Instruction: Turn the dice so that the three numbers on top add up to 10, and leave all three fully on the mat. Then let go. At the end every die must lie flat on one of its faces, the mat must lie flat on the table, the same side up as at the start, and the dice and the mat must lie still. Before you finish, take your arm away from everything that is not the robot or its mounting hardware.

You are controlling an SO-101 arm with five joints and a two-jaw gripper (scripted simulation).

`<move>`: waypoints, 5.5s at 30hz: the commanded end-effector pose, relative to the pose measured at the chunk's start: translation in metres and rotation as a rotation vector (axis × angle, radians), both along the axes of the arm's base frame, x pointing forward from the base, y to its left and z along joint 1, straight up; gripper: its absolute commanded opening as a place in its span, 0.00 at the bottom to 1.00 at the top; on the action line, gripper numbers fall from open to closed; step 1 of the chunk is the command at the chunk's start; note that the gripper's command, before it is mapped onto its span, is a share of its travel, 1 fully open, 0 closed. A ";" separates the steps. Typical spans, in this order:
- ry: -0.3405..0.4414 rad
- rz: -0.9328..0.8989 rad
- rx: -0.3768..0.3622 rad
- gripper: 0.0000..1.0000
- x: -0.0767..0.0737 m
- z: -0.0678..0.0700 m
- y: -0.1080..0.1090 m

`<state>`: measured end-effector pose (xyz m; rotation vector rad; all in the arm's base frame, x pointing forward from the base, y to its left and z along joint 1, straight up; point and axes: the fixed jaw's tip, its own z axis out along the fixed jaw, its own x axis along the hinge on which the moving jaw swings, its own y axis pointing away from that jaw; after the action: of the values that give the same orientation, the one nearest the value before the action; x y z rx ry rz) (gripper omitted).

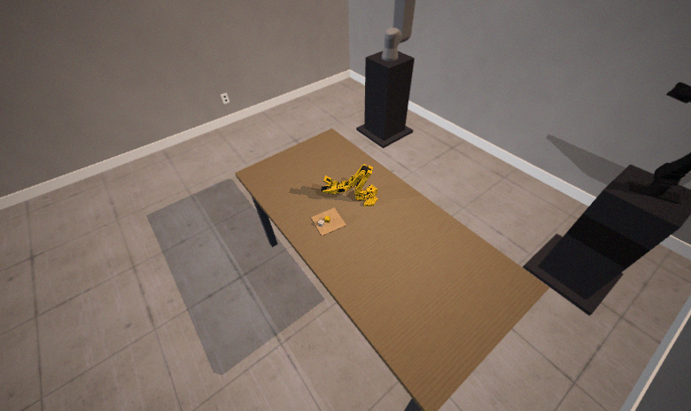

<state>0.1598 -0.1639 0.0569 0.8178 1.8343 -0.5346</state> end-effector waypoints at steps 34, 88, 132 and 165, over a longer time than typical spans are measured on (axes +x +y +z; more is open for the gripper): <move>-0.046 -0.013 -0.037 0.00 0.004 -0.002 -0.007; -0.046 -0.013 -0.037 0.00 0.004 -0.023 -0.007; -0.046 -0.013 -0.037 0.14 0.004 -0.033 -0.007; -0.046 -0.013 -0.037 0.33 0.004 -0.033 -0.007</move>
<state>0.1622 -0.1666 0.0180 0.8097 1.8157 -0.5409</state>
